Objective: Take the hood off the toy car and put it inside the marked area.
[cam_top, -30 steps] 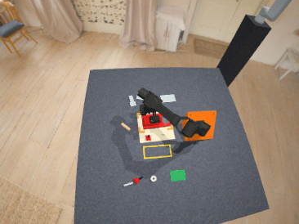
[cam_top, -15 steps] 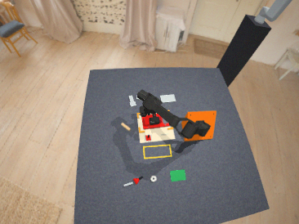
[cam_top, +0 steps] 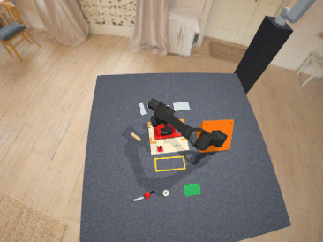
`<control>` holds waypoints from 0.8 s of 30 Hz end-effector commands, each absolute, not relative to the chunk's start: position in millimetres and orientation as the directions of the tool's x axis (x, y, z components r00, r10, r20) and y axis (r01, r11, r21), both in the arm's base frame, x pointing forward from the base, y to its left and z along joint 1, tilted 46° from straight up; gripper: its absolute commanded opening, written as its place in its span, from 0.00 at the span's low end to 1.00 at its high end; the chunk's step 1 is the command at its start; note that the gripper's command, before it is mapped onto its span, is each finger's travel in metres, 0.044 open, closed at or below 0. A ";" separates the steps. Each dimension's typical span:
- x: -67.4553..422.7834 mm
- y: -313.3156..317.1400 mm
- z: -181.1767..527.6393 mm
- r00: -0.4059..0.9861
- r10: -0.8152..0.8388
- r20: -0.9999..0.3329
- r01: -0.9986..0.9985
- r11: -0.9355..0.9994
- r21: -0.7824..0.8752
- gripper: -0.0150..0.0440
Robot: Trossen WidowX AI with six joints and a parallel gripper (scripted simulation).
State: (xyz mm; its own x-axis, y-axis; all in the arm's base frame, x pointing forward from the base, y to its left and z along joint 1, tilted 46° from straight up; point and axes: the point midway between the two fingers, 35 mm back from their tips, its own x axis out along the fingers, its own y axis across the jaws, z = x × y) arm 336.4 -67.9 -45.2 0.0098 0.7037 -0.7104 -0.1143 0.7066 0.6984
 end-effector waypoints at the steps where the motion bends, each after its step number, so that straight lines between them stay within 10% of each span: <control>1: 335.7 -63.8 -48.8 0.008 0.708 -0.707 -0.107 0.703 0.703 1.00; 24: 336.0 -49.6 -62.5 0.008 0.708 -0.706 -0.108 0.702 0.704 1.00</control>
State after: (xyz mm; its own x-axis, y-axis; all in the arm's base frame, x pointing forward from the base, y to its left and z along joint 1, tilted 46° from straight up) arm 337.1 -53.2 -59.7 0.0100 0.7046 -0.7096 -0.1145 0.7058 0.6991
